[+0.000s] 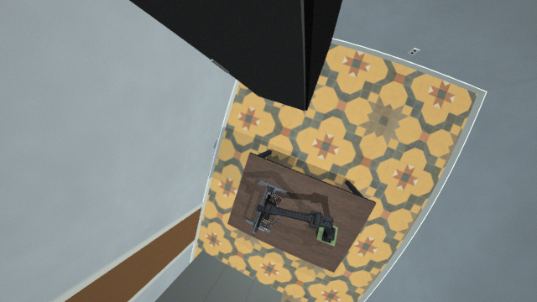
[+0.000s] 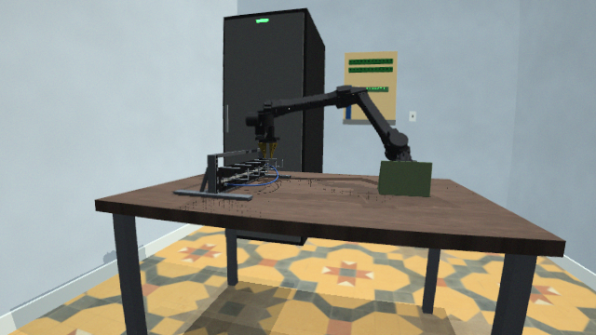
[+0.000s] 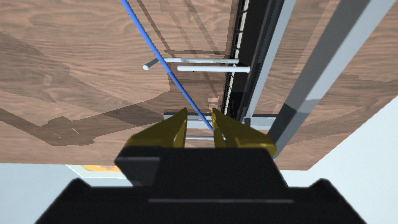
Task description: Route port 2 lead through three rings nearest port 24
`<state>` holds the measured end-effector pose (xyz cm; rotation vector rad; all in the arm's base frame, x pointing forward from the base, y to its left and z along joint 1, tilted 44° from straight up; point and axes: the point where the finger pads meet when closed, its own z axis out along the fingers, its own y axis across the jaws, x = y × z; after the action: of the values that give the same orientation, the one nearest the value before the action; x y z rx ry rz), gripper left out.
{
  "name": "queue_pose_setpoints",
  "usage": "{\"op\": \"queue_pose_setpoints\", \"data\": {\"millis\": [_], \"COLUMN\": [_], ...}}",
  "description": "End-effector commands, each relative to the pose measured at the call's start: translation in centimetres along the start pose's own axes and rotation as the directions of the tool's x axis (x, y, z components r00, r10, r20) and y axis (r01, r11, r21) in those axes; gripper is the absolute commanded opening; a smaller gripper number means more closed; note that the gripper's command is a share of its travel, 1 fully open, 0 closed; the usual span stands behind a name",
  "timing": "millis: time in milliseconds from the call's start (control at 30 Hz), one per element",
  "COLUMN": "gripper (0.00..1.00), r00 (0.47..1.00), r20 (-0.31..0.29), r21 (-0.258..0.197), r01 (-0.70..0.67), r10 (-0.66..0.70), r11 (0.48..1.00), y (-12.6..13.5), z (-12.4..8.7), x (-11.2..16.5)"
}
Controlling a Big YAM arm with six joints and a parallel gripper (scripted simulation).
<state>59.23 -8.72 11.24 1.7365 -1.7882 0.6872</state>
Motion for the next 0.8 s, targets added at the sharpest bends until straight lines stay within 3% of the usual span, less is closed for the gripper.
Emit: {"op": "queue_pose_setpoints", "data": {"millis": [0, 133, 233, 467, 767], "gripper": [0.31, 0.31, 0.31, 0.31, 0.31], "r00": [0.999, 0.999, 0.999, 0.999, 0.999], "r20": [0.015, 0.016, 0.011, 0.014, 0.014], "r21": [0.085, 0.084, 0.068, 0.072, 0.073], "r01": [-0.053, -0.053, -0.037, -0.041, -0.042], "r10": [0.052, 0.052, 0.036, 0.04, 0.041], "r11": [0.995, 0.995, 0.997, 0.997, 0.996], "y": [-1.7, -1.6, -1.6, -1.5, -1.5], "z": [-5.9, -7.0, -6.3, -7.7, -8.0], "x": [1.0, 1.0, 0.1, 0.3, 0.3]}}
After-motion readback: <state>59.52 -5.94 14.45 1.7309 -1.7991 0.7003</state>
